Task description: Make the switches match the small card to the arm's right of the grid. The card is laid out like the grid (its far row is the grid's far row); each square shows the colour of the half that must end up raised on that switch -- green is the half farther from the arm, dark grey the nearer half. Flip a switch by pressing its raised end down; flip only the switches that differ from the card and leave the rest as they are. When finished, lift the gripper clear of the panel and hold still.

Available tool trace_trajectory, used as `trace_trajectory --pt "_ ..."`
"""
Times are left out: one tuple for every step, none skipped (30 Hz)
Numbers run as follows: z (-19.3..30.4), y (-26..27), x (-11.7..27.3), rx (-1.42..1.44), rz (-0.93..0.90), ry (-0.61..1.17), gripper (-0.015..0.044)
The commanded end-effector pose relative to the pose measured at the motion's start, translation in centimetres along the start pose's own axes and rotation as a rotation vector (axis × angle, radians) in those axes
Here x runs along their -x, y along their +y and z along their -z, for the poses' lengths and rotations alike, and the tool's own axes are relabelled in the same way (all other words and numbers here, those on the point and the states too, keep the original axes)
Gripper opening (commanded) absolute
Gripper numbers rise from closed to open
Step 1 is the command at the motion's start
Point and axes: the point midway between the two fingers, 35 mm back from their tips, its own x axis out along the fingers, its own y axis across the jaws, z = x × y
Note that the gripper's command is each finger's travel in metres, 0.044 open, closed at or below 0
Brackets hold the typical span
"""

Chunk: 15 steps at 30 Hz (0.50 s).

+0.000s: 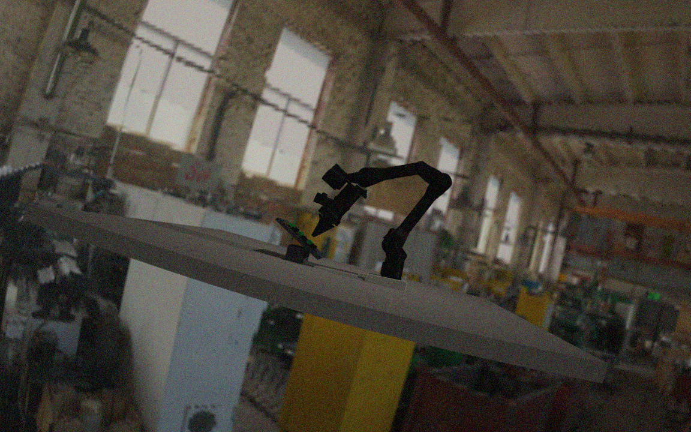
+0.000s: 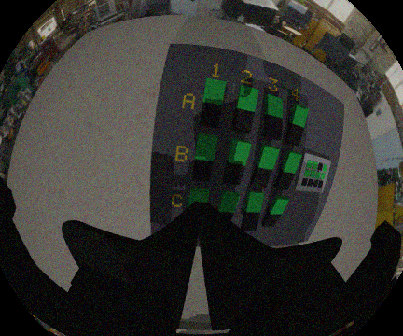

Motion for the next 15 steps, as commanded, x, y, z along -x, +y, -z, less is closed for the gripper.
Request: trace_trajectory --pt "0.3 0.0 -0.5 0.004 -0.002 0.01 0.0" --pt "0.3 0.0 -0.6 0.004 -0.002 0.01 0.0" --pt "0.3 0.0 -0.8 0.004 -0.002 0.01 0.0" --pt "0.3 0.0 -0.9 0.004 -0.002 0.01 0.0" --pt "0.3 0.0 -1.1 0.004 -0.002 0.01 0.0" --pt "0.3 0.0 -1.3 0.004 -0.002 0.01 0.0" --pt "0.3 0.0 -1.4 0.004 -0.002 0.01 0.0" --pt "0.3 0.0 -1.6 0.004 -0.002 0.01 0.0" --pt "0.3 0.0 -1.7 0.004 -0.002 0.01 0.0" --pt "0.3 0.0 -1.7 0.004 -0.002 0.01 0.0" --pt "0.3 0.0 -1.7 0.004 -0.002 0.01 0.0" --pt "0.3 0.0 -1.7 0.004 -0.002 0.01 0.0" --pt "0.3 0.0 -1.7 0.004 -0.002 0.01 0.0" --pt "0.3 0.0 -1.7 0.004 -0.002 0.01 0.0" --pt "0.3 0.0 -1.7 0.004 -0.002 0.01 0.0"
